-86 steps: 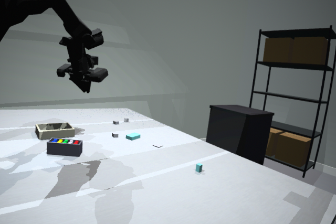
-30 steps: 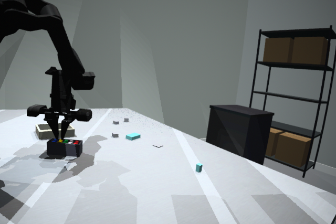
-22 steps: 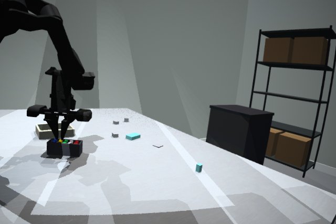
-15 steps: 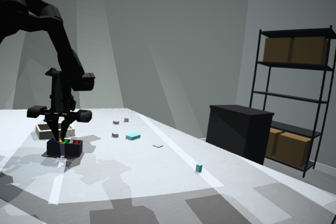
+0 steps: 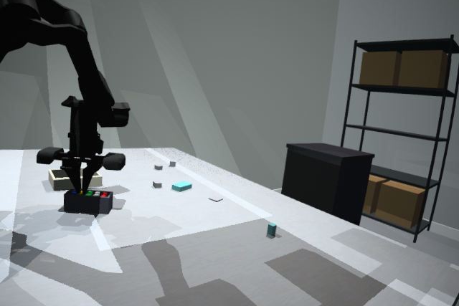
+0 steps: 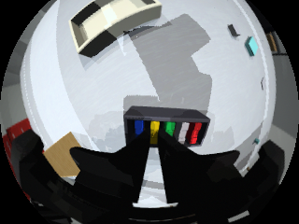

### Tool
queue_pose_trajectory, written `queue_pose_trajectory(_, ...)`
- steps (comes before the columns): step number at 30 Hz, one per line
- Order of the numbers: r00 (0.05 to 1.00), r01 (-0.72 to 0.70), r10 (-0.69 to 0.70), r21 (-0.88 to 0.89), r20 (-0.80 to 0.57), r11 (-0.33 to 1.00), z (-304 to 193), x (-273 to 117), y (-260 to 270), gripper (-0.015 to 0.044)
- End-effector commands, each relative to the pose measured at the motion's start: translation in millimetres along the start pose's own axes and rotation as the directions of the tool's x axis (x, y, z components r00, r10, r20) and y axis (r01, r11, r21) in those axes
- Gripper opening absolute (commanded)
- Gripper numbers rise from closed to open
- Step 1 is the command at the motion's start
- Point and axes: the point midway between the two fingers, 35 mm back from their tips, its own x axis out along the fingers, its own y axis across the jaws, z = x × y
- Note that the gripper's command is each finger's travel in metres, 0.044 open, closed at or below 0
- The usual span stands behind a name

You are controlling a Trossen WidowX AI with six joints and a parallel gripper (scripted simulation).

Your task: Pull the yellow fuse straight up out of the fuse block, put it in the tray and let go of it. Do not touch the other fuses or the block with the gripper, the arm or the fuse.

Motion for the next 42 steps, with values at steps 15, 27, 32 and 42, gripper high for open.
queue_pose_trajectory(15,1.000,0.000,0.000,0.000,0.000,1.000,0.3,-3.3,-0.3,0.0000)
queue_pose_trajectory(27,1.000,0.000,0.000,0.000,0.001,1.000,0.6,-9.0,-0.4,0.0000)
queue_pose_trajectory(32,1.000,0.000,0.000,-0.001,0.001,1.000,0.6,-11.4,-0.4,0.0000)
queue_pose_trajectory(42,1.000,0.000,0.000,-0.001,0.001,1.000,0.8,-16.3,-0.4,0.0000)
